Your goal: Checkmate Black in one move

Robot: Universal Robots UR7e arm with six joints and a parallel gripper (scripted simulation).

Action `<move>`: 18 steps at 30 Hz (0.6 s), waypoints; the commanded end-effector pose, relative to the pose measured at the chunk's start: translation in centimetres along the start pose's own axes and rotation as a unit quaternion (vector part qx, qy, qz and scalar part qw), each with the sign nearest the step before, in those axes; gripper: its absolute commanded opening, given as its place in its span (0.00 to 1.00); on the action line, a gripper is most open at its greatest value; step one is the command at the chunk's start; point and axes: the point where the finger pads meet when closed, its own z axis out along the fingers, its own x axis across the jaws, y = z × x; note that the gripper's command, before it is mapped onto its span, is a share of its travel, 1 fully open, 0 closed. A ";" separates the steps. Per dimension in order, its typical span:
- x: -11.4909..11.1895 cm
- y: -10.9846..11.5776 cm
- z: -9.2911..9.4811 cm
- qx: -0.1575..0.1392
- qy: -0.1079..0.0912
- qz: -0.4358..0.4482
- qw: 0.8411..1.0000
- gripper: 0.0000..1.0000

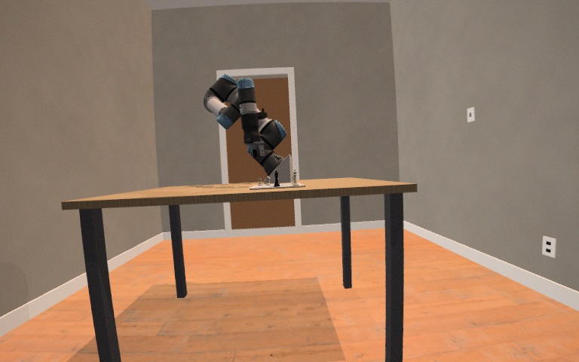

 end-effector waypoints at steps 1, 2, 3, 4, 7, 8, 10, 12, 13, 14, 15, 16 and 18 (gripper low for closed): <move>-0.1 -0.3 -0.5 -0.036 -0.003 -0.010 0.999 1.00; -0.1 -0.4 -0.6 -0.039 -0.003 -0.011 0.999 1.00; -0.1 -0.4 -0.6 -0.040 -0.003 -0.011 0.999 1.00; -0.1 -0.4 -0.6 -0.041 -0.003 -0.011 0.999 1.00; -0.1 -0.4 -0.6 -0.042 -0.003 -0.011 0.999 1.00; -0.1 -0.4 -0.6 -0.042 -0.003 -0.011 0.999 1.00; -0.1 -0.4 -0.6 -0.042 -0.003 -0.011 0.999 1.00; -0.1 -0.4 -0.6 -0.042 -0.003 -0.011 0.999 1.00; -0.1 -0.4 -0.6 -0.042 -0.003 -0.011 0.999 1.00; -0.1 -0.4 -0.6 -0.042 -0.003 -0.011 0.999 1.00; -0.1 -0.4 -0.6 -0.042 -0.003 -0.011 0.999 1.00; -0.1 -0.4 -0.6 -0.042 -0.003 -0.011 0.999 1.00; -0.1 -0.4 -0.6 -0.042 -0.003 -0.011 0.999 1.00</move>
